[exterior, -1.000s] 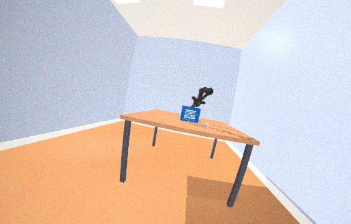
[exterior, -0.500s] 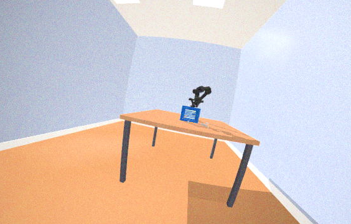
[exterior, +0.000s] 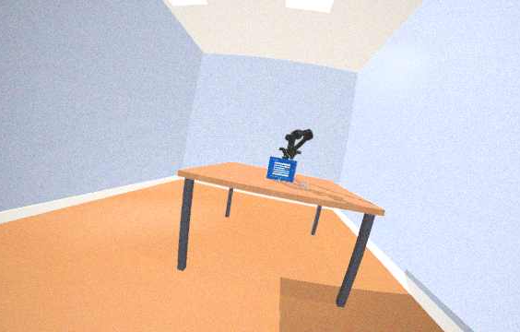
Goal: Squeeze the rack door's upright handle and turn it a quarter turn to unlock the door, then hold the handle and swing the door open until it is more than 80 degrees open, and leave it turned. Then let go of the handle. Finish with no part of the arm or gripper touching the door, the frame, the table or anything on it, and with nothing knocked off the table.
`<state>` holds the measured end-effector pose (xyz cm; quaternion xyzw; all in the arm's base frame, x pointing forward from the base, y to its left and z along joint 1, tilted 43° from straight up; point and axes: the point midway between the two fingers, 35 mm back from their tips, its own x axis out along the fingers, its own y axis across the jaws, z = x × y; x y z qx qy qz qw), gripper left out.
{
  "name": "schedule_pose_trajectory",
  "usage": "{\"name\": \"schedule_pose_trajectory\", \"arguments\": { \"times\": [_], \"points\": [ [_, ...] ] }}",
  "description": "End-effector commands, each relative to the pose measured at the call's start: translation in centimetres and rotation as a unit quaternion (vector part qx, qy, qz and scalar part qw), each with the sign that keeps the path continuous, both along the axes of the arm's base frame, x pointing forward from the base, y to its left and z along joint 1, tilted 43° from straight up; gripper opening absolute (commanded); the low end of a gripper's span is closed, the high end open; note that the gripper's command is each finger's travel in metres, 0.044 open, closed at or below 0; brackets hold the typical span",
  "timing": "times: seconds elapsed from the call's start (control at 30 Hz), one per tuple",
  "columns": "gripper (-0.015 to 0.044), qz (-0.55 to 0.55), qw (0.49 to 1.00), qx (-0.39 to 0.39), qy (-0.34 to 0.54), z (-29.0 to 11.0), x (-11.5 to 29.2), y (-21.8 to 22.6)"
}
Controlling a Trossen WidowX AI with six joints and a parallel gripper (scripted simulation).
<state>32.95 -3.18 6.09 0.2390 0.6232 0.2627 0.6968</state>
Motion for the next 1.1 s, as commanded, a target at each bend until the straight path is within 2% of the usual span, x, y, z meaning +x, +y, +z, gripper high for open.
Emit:
{"name": "schedule_pose_trajectory", "arguments": {
  "times": [0.0,0.93,1.07],
  "points": [
    [0.0284,-0.002,1.000,0.002,0.000,-0.5,0.1,0.4],
    [0.0284,-0.001,1.000,0.003,0.000,-3.6,0.3,3.4],
    [0.0179,-0.001,1.000,0.003,0.000,-3.6,0.3,3.4]
  ]
}}
